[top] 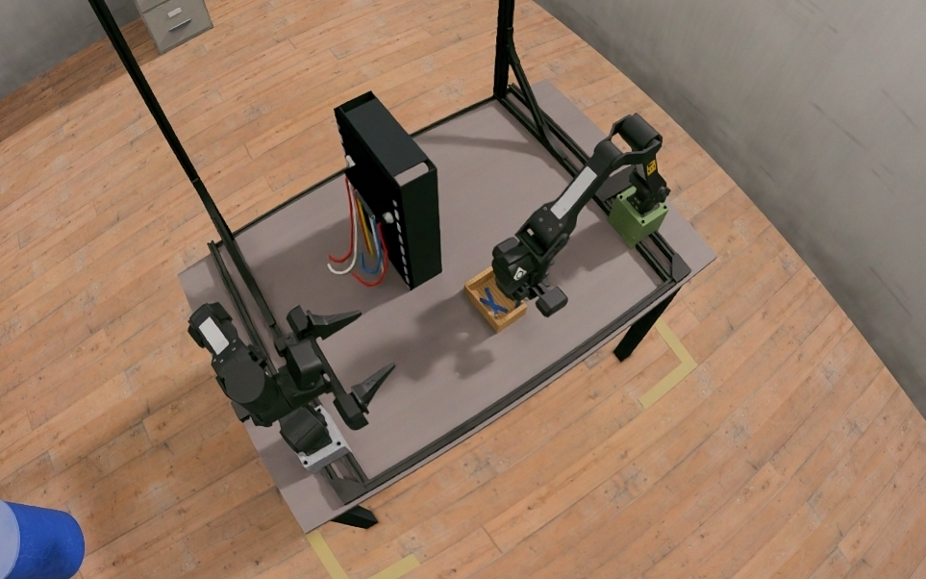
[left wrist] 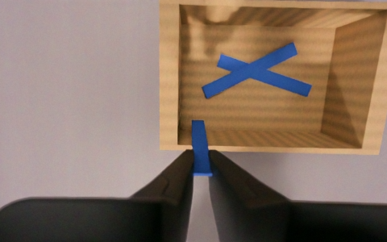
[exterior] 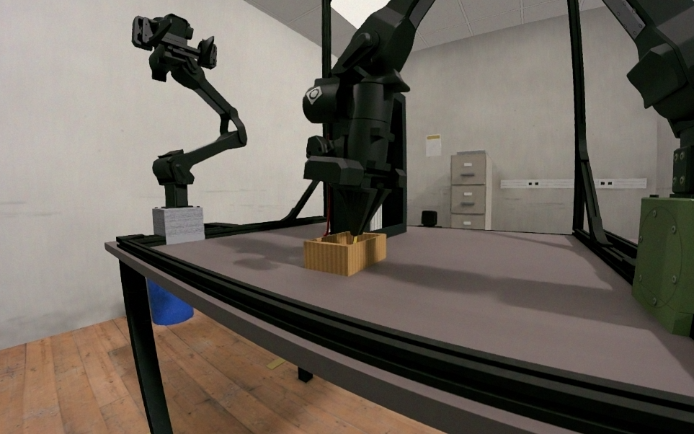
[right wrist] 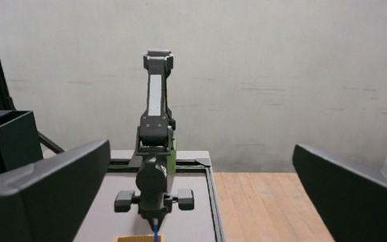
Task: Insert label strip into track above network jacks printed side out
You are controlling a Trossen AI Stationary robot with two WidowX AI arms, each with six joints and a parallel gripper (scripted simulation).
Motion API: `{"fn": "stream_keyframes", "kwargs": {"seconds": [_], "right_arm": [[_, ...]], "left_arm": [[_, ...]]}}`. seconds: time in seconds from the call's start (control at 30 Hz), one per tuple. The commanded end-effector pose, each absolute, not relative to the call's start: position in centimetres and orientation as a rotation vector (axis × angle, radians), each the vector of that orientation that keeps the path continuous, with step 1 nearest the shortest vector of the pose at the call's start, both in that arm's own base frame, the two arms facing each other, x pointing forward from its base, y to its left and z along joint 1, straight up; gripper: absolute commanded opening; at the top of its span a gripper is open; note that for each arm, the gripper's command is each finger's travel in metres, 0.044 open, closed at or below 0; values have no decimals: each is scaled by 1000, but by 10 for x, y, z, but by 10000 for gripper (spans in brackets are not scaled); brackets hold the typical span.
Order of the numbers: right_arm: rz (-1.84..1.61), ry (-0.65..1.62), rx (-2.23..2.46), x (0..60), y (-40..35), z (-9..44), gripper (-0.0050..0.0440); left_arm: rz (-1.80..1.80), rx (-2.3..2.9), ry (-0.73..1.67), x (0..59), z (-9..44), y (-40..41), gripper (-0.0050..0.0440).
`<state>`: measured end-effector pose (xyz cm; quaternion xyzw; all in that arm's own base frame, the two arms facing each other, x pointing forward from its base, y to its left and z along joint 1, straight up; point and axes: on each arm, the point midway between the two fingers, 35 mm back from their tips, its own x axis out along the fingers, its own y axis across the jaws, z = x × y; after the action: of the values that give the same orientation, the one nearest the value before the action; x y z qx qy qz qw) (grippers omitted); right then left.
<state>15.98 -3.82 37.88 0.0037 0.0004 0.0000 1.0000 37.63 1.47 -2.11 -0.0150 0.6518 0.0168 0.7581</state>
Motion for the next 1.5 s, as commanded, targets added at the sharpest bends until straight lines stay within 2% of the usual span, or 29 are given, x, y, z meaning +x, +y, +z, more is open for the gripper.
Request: {"fn": "stream_keyframes", "kwargs": {"seconds": [0.0,0.47,0.67,0.87,1.2,1.47], "right_arm": [[0,-2,-5,159,-37,382,440],[0,-2,-5,159,-37,382,440],[0,-2,-5,159,-37,382,440],[0,-2,-5,159,-37,382,440],[0,-2,-5,159,-37,382,440],[0,-2,-5,159,-37,382,440]], "left_arm": [[40,-33,1383,383,-10,16,0],[44,-35,1369,385,-4,17,-5],[44,-35,1360,384,19,17,-50],[44,-35,1369,382,21,17,-50],[44,-35,1359,381,71,17,-50],[38,-34,1389,381,63,24,-50]]}}
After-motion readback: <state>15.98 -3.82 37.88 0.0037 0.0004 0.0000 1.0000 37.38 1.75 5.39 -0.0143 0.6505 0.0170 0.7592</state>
